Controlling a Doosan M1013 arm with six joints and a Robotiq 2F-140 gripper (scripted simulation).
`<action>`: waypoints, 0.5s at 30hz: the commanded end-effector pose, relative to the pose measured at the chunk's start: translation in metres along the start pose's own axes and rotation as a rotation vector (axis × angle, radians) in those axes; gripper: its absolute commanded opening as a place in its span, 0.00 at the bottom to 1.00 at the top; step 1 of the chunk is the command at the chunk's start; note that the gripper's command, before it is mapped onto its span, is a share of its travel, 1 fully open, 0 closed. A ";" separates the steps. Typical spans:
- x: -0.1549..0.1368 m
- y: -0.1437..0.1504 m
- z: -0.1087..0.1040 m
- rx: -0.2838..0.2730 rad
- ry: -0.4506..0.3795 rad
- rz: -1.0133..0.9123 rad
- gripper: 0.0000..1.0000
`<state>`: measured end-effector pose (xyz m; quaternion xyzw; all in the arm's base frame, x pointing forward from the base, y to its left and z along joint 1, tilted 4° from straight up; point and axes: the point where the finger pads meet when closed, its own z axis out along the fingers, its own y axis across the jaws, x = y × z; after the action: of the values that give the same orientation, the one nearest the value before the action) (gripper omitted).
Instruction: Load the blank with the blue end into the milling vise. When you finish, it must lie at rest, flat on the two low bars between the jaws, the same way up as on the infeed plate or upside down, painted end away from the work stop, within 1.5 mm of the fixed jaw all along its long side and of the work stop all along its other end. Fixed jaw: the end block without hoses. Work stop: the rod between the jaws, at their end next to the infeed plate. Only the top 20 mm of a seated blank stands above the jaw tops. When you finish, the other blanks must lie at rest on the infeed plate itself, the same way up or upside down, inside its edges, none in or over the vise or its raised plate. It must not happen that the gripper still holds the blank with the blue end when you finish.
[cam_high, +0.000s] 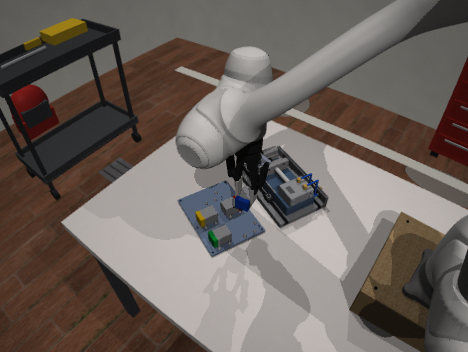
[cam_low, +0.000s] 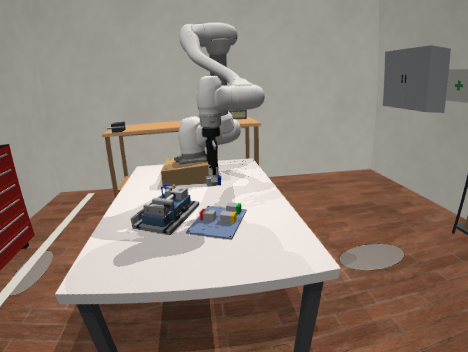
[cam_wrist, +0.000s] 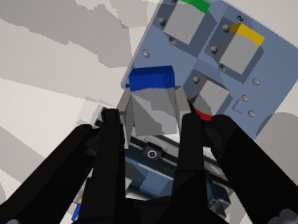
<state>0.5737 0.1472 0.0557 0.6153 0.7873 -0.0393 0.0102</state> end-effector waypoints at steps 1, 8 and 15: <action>0.000 0.000 0.000 0.000 0.002 -0.065 0.00; 0.000 0.000 0.000 0.000 0.001 -0.120 0.00; 0.000 0.000 0.000 0.000 0.002 -0.227 0.00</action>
<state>0.5737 0.1472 0.0557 0.5429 0.8388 -0.0401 0.0069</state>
